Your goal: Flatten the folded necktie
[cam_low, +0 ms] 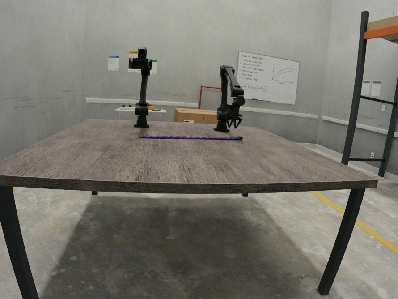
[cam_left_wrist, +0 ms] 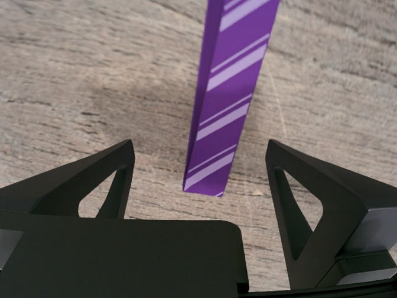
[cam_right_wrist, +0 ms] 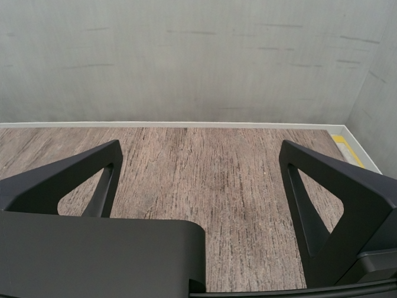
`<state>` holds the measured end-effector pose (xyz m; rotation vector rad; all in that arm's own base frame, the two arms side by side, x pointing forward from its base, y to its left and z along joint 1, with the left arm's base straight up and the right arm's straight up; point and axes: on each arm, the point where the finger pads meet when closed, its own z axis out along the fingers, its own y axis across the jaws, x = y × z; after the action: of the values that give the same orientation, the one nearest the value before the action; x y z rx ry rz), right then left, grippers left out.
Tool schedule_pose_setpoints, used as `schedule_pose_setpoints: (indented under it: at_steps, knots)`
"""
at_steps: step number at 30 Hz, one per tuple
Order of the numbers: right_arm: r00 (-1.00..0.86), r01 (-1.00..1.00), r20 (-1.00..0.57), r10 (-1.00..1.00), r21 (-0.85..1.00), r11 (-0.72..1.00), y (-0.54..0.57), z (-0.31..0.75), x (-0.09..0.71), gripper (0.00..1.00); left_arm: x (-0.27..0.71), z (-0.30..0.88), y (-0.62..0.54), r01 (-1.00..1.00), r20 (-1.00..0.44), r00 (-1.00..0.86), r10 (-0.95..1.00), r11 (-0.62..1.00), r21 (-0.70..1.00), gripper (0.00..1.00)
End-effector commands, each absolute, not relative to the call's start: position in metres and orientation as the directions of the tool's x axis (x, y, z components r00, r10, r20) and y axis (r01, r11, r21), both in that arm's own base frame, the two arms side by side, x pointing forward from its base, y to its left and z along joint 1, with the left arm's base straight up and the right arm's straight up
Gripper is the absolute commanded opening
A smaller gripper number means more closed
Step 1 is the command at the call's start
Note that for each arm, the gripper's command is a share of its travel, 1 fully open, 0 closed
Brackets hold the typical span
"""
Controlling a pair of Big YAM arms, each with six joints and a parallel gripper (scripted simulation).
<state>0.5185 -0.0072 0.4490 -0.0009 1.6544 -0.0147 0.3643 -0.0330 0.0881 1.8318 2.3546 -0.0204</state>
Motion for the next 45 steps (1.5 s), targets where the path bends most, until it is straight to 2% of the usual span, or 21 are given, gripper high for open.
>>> schedule_pose_setpoints:
  at_steps: [1, 13, 45]
  knots:
    - [-0.021, -0.001, -1.0, 0.001, 0.001, 1.0, 0.0, 0.481, 0.521, 1.0, 0.369, 0.088, -0.038, 0.979, -0.107, -0.173, 0.979, 0.182, 0.089, 0.82]
    - [-0.021, -0.001, -1.0, 0.001, 0.001, 1.0, 0.0, 0.481, 0.521, 1.0, 0.356, 0.055, -0.041, 0.996, -0.007, -0.089, 0.996, 0.089, 0.006, 0.79]
    - [-0.021, -0.001, -1.0, 0.001, 0.001, 1.0, 0.0, 0.481, 0.521, 1.0, 0.36, 0.056, -0.043, 0.997, 0.0, -0.082, 0.997, 0.082, 0.0, 0.78]
